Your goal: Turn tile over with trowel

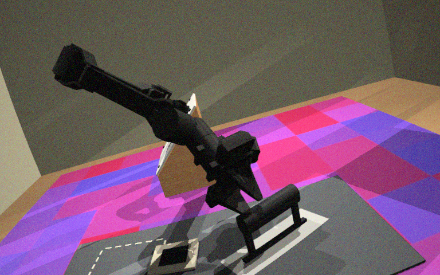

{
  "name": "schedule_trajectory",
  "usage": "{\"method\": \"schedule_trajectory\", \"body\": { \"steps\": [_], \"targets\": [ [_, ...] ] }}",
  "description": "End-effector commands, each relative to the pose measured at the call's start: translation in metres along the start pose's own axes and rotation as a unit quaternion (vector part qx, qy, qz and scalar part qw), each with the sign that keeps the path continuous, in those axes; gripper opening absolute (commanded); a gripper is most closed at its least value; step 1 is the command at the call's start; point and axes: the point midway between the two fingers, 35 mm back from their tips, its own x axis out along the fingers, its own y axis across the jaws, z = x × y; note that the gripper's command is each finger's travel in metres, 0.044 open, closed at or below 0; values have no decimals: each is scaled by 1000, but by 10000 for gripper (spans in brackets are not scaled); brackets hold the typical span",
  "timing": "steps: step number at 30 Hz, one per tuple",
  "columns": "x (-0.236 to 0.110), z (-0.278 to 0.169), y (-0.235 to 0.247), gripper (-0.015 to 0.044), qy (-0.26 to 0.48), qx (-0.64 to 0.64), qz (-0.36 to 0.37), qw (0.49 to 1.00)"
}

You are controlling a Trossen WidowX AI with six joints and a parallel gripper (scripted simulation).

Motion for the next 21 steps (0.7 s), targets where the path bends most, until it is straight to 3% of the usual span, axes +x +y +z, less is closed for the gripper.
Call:
{"method": "schedule_trajectory", "body": {
  "steps": [1, 21],
  "targets": [
    [6, -1, -2, 300, 1, -2, -4, 1000],
    [39, -1, -2, 300, 2, -2, -4, 1000]
  ]
}}
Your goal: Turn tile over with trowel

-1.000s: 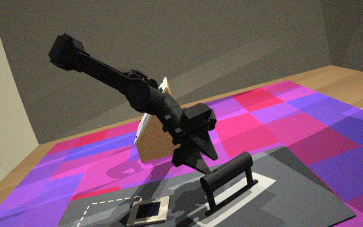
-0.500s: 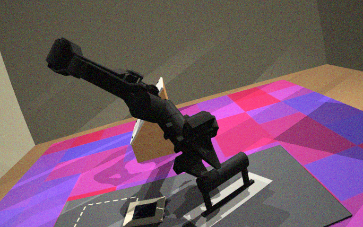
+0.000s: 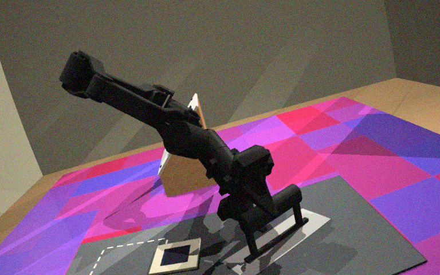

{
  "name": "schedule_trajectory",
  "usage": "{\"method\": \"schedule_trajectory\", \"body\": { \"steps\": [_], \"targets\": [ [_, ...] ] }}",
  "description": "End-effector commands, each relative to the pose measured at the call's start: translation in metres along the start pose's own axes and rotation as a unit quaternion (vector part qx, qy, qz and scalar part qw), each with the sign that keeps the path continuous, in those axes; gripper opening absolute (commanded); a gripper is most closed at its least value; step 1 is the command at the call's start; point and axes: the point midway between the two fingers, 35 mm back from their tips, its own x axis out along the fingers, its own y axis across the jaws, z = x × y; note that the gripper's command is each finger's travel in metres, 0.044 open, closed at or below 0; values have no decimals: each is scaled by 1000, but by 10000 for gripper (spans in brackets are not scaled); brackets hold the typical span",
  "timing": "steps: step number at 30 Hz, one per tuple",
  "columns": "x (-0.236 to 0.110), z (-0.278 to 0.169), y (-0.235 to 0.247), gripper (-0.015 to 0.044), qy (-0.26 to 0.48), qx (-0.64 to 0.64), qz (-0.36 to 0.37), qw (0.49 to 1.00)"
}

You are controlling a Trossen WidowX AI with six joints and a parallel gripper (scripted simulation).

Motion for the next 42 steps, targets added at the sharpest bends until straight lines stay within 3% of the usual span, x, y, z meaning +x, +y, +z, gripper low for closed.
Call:
{"method": "schedule_trajectory", "body": {
  "steps": [1, 7, 12, 35, 42],
  "targets": [
    [6, -1, -2, 300, 1, -2, -4, 1000],
    [14, -1, -1, 300, 1, -2, -4, 1000],
    [14, -1, -1, 169, 1, -2, -4, 1000],
    [13, -1, -2, 0, 1, -2, -4, 1000],
    [-2, -1, -22, 0, 0, -1, -4, 1000]
  ]
}}
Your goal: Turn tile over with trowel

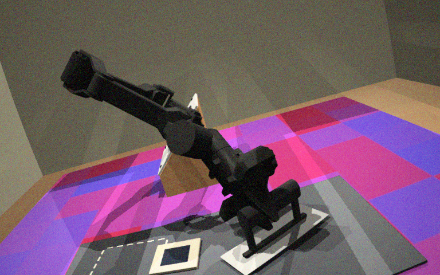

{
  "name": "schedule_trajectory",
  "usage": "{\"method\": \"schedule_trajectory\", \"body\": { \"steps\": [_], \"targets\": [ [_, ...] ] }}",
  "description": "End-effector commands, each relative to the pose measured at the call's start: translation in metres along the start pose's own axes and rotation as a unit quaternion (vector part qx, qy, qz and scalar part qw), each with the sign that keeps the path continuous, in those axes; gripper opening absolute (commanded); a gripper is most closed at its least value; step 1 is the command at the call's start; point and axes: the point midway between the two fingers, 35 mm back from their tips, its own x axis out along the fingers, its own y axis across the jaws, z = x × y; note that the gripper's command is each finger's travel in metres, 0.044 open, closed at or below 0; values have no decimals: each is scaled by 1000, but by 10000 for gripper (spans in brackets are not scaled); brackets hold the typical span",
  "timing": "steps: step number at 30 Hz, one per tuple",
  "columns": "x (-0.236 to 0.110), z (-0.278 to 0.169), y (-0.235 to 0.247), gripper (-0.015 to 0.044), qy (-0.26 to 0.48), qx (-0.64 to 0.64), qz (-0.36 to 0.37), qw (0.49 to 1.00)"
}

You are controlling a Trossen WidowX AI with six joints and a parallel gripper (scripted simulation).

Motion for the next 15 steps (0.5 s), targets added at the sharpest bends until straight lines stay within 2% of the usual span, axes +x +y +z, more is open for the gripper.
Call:
{"method": "schedule_trajectory", "body": {
  "steps": [1, 8, 15],
  "targets": [
    [-11, -1, -19, 0, 1, 2, -11, 1000],
    [-30, 0, -39, 0, 1, 2, -11, 1000],
    [-33, -3, -37, 0, 25, 28, -10, 999]
  ]
}}
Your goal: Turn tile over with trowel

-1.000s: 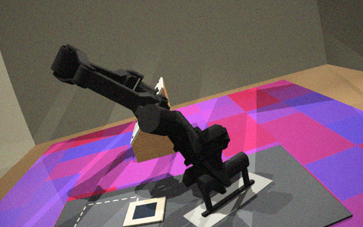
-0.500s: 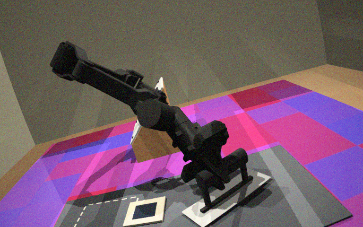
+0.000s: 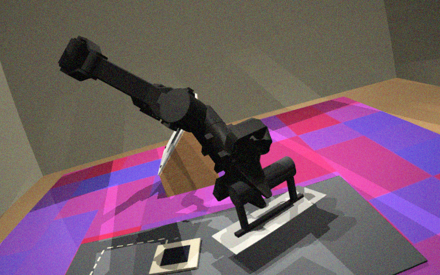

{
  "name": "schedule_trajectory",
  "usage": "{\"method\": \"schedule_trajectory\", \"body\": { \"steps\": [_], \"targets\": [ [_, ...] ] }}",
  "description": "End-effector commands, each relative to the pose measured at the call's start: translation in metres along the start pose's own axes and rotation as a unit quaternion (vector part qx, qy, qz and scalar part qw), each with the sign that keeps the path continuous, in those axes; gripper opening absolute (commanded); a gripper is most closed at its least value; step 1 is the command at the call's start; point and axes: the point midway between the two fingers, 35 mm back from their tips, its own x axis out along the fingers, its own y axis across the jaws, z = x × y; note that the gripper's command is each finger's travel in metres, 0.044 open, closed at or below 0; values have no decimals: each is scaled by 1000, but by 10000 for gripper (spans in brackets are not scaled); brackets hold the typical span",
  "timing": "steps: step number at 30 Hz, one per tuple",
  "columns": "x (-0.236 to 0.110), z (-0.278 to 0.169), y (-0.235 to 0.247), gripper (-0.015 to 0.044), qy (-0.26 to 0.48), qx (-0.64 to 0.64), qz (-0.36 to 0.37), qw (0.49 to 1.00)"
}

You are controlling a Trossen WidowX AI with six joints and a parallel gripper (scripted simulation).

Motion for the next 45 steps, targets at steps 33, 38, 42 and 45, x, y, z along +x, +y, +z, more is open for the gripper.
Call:
{"method": "schedule_trajectory", "body": {
  "steps": [33, 38, 42, 45],
  "targets": [
    [-19, -27, 40, 0, 183, 222, -19, 958],
    [-14, -27, 46, 0, 183, 222, -19, 958],
    [-10, -27, 51, 0, 183, 222, -19, 958],
    [-7, -27, 55, 0, 183, 221, -19, 958]
  ]
}}
